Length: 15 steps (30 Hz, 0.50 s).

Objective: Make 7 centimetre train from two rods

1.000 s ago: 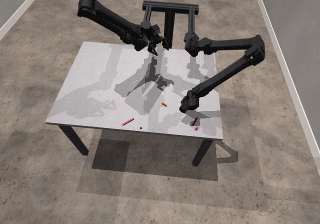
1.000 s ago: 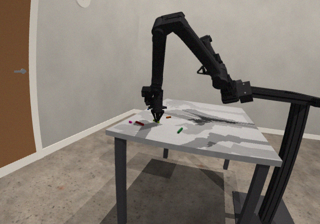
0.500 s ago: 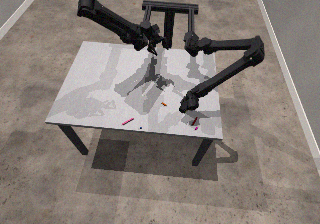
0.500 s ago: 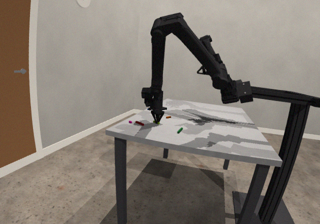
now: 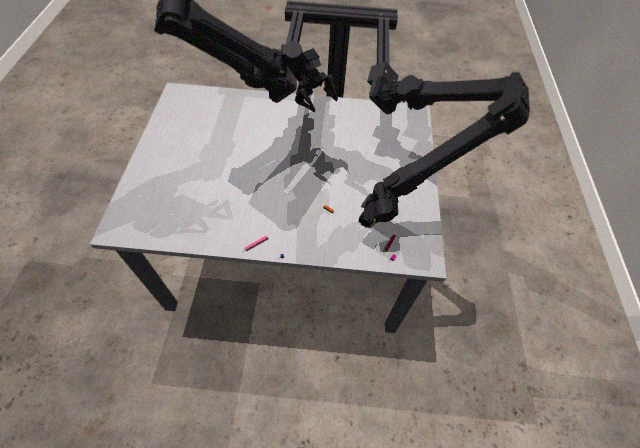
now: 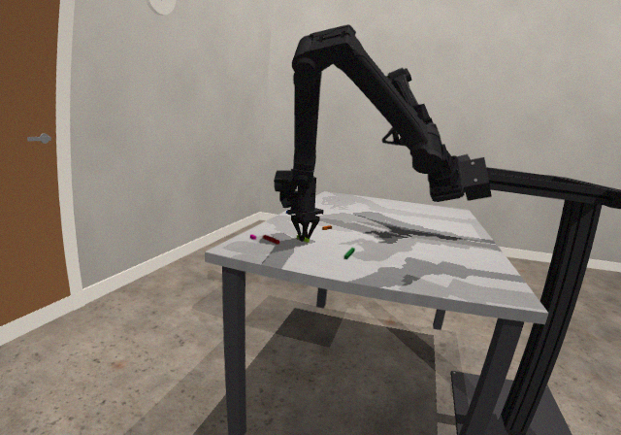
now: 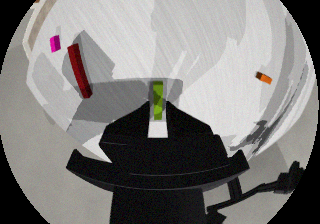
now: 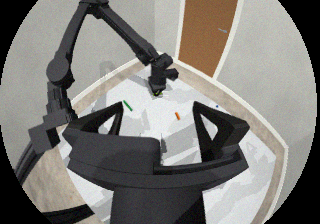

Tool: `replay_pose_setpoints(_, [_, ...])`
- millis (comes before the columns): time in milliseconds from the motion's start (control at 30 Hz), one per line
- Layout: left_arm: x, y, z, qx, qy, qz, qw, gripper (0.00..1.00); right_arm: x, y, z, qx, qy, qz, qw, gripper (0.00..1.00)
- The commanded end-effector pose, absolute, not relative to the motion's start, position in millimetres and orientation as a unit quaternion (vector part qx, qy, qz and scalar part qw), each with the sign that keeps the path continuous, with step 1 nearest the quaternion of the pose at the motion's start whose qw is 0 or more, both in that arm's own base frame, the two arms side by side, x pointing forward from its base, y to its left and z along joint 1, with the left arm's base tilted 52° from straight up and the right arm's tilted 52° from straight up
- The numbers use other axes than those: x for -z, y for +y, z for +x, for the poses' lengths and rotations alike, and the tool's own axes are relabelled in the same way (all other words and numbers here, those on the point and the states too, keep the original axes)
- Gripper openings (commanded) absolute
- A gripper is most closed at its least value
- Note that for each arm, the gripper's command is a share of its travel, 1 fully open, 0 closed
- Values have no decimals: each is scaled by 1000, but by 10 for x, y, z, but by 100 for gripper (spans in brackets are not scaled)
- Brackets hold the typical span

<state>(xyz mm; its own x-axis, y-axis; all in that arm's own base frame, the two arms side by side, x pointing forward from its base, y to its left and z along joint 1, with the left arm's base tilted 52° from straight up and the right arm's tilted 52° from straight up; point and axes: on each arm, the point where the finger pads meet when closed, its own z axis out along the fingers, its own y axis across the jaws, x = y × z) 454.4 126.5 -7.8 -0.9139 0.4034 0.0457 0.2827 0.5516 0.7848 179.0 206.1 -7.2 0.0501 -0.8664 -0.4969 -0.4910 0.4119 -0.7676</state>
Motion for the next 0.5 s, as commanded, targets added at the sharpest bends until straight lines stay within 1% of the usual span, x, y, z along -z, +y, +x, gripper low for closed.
replay_pose_setpoints(0, [-38,1204,4540,-430,875,205,81,33,36,2122,1751,168,666,-506,522,100])
replay_pose_setpoints(267, [-157,1053,4438,-430,875,207,82,33,36,2122,1751,168,666,-506,522,100])
replay_pose_setpoints(467, [-328,835,4427,-431,875,202,91,100,36,2122,1751,168,666,-506,522,100])
